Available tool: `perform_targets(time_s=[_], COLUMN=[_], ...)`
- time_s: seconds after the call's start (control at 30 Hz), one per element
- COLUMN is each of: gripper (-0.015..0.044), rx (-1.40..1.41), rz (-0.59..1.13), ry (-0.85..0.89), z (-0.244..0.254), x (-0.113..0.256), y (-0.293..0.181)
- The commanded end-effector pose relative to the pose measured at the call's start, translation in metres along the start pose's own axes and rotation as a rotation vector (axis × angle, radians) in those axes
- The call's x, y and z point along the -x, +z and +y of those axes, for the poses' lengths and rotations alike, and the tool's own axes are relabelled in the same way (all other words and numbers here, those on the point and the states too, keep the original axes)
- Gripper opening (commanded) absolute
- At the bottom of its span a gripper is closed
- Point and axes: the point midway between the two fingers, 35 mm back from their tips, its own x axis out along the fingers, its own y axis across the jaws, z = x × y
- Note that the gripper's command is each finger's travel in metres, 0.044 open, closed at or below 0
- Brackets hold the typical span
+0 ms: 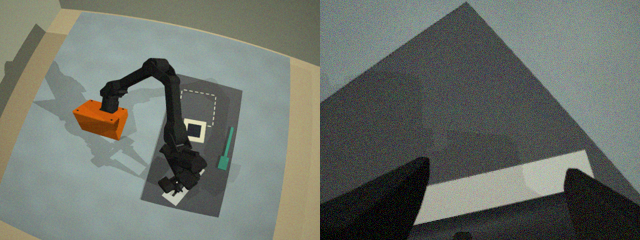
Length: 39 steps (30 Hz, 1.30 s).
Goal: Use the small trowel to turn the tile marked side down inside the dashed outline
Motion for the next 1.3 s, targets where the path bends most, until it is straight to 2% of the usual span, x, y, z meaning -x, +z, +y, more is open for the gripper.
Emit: perform_targets(time_s=[0.0,0.27,0.4,0.63,1.27], gripper=[0.0300,0.0300,0.0300,0.0300,0.0300], rx=[-0.113,-0.364,-0.472,-0.571,-1.162], rz=[-0.028,-0.090,-0.093,-0.109,-0.117], ry=[0.005,0.042,-0.017,0.006,0.251], z=[-0.002,-0.004,-0.027,-0.025,0.010], x=[0.001,0.006,0.005,0.004,0.013], y=[-0.005,-0.014,-0.023,-0.028,-0.063])
